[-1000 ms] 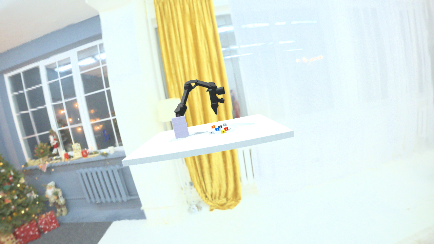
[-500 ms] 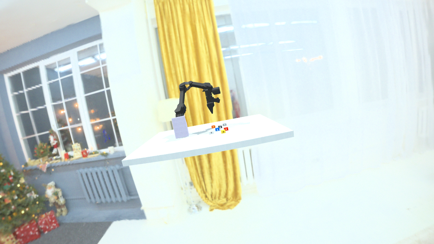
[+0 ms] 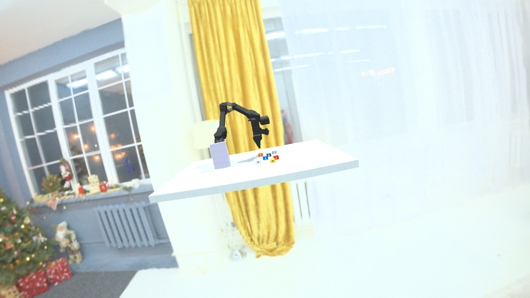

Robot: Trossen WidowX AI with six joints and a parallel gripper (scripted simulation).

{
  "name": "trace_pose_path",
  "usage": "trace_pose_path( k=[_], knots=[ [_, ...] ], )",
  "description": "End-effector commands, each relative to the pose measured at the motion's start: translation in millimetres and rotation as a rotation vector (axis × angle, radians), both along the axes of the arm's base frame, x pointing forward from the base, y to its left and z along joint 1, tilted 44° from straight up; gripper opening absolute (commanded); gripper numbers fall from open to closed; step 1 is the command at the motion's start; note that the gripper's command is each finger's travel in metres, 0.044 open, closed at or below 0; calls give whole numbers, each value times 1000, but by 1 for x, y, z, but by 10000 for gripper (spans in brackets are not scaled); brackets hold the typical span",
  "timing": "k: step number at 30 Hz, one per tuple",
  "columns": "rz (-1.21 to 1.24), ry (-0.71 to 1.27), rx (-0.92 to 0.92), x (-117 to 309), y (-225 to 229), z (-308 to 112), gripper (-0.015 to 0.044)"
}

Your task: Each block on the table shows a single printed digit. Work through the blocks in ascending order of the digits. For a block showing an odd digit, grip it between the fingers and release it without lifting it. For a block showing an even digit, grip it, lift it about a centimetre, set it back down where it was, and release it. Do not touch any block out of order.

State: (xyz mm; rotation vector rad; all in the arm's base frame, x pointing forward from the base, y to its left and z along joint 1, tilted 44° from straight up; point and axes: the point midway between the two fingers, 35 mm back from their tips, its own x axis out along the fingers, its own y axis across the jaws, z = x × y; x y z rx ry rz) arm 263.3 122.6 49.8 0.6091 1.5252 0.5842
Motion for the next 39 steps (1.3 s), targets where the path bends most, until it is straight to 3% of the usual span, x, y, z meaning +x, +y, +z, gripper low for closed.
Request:
trace_pose_path(
  k=[1, 29, 39],
  knots=[
    [-4, 10, 9, -5, 12, -12, 400],
    [-4, 11, 11, -7, 38, -38, 400],
    [-4, 11, 11, -7, 38, -38, 138]
  ],
)
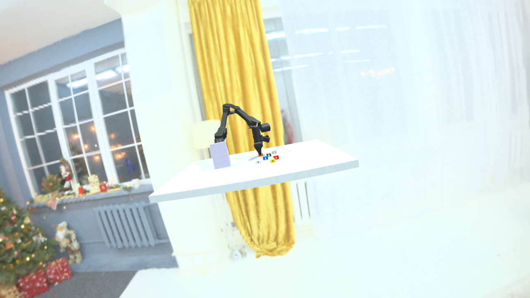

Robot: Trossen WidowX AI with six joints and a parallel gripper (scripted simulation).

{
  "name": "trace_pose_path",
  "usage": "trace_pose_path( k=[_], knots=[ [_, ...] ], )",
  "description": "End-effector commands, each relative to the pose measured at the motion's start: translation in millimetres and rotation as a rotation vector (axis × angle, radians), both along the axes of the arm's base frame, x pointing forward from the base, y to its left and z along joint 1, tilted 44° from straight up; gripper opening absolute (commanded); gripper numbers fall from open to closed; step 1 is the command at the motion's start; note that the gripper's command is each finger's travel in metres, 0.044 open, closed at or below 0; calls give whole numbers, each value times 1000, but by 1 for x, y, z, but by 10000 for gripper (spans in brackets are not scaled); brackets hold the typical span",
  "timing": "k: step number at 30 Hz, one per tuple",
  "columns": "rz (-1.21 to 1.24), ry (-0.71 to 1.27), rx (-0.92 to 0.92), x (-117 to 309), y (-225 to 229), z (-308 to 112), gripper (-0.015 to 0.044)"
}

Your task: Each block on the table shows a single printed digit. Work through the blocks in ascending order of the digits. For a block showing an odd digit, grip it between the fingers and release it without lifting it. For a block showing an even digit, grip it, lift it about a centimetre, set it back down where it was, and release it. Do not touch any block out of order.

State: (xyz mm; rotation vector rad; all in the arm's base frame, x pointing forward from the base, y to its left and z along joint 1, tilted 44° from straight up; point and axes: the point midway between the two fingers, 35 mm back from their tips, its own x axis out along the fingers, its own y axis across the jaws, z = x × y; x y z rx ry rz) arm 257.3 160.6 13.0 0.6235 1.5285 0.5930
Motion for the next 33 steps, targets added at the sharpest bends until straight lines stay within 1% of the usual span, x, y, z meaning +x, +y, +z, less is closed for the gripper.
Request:
trace_pose_path(
  k=[1, 16, 26, 27, 31, 33],
  knots=[
    [-3, 4, -3, -1, 0, -1, 120],
    [-3, 4, -3, -1, 0, -1, 120],
    [-3, 4, -3, -1, 0, -1, 382],
    [-3, 4, -3, -1, 0, -1, 400],
    [-3, 3, -4, -1, -2, 0, 400],
    [-2, 3, -5, 1, -13, 11, 400]
  ],
)
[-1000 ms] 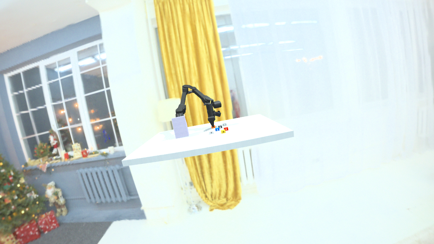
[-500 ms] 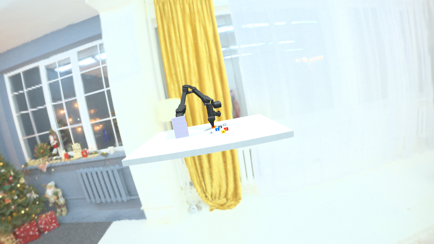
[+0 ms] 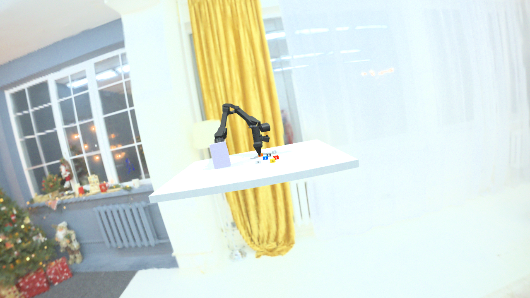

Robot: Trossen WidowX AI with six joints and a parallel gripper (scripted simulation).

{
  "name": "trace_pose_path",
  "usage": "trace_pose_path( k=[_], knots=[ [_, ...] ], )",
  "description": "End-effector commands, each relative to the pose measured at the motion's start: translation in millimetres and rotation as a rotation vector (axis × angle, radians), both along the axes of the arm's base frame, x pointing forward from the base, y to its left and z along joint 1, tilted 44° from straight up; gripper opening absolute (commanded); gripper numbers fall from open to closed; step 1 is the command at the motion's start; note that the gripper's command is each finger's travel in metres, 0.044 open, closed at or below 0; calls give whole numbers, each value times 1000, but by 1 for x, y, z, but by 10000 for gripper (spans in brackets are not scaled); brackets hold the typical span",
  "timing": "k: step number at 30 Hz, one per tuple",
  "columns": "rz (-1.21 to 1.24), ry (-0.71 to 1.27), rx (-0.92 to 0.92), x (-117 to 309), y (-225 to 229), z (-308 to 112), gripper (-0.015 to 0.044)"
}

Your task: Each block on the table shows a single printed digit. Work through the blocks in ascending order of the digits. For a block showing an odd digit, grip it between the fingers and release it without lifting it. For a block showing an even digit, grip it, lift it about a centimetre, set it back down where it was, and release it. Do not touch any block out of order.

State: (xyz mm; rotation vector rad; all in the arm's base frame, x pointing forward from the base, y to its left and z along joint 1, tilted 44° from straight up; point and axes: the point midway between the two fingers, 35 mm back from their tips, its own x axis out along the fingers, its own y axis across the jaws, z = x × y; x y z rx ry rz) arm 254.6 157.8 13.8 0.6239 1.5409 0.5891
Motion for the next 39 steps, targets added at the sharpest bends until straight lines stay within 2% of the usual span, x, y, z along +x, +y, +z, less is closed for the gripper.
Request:
trace_pose_path(
  k=[1, 6, 8, 13, 17, 28, 39],
  knots=[
    [-4, -9, -2, 3, -17, 18, 400],
    [-4, -9, -1, 3, -23, 24, 400],
    [-5, -9, -4, 5, -30, 30, 348],
    [-5, -8, -6, 7, -78, 79, 216],
    [-5, -8, -5, 6, -79, 82, 120],
    [-5, -8, -5, 8, -79, 82, 120],
    [-5, -14, -5, 107, -72, 86, 120]
  ],
)
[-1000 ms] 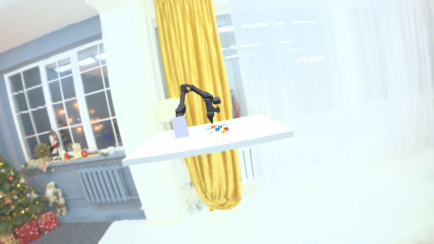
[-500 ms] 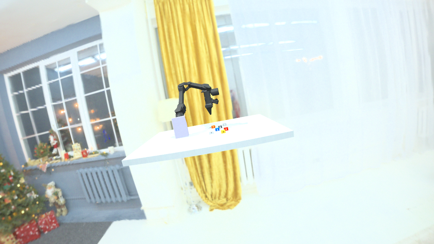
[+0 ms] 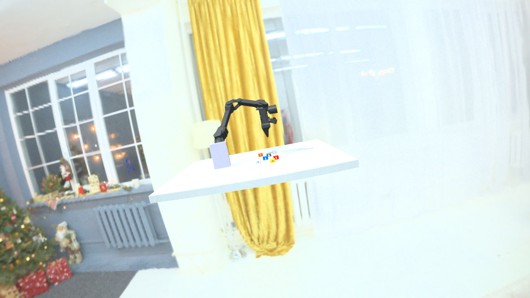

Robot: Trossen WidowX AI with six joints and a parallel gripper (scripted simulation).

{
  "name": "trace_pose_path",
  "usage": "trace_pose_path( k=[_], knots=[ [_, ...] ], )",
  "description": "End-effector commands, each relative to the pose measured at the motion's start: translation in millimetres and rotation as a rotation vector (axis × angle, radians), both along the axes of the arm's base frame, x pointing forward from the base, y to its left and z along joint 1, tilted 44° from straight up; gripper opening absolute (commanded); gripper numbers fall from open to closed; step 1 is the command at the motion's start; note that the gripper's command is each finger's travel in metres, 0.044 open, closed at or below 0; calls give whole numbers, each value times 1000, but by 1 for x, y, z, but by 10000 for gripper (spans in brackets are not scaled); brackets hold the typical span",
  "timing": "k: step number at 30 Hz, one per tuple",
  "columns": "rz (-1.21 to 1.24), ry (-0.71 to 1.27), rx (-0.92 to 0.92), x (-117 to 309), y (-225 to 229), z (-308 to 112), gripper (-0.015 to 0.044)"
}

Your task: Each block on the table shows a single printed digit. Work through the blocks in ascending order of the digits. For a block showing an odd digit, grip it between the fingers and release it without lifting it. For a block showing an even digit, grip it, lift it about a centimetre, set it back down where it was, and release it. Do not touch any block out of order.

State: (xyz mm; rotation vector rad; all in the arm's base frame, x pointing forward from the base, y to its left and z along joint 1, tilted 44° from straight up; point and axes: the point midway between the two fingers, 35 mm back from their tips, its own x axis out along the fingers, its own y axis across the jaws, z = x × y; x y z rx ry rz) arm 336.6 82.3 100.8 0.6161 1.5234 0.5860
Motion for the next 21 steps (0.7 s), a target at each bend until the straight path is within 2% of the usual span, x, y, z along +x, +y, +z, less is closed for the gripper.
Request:
trace_pose_path(
  k=[1, 5, 7, 11, 16, 21],
  knots=[
    [0, 4, 1, 27, 4, -1, 120],
    [0, 4, 1, 27, 4, -1, 120],
    [0, 4, 0, 28, 13, -11, 173],
    [0, 4, 4, 25, 58, -57, 278],
    [0, 4, 4, 24, 60, -59, 400],
    [0, 4, 4, 24, 63, -62, 400]
  ],
)
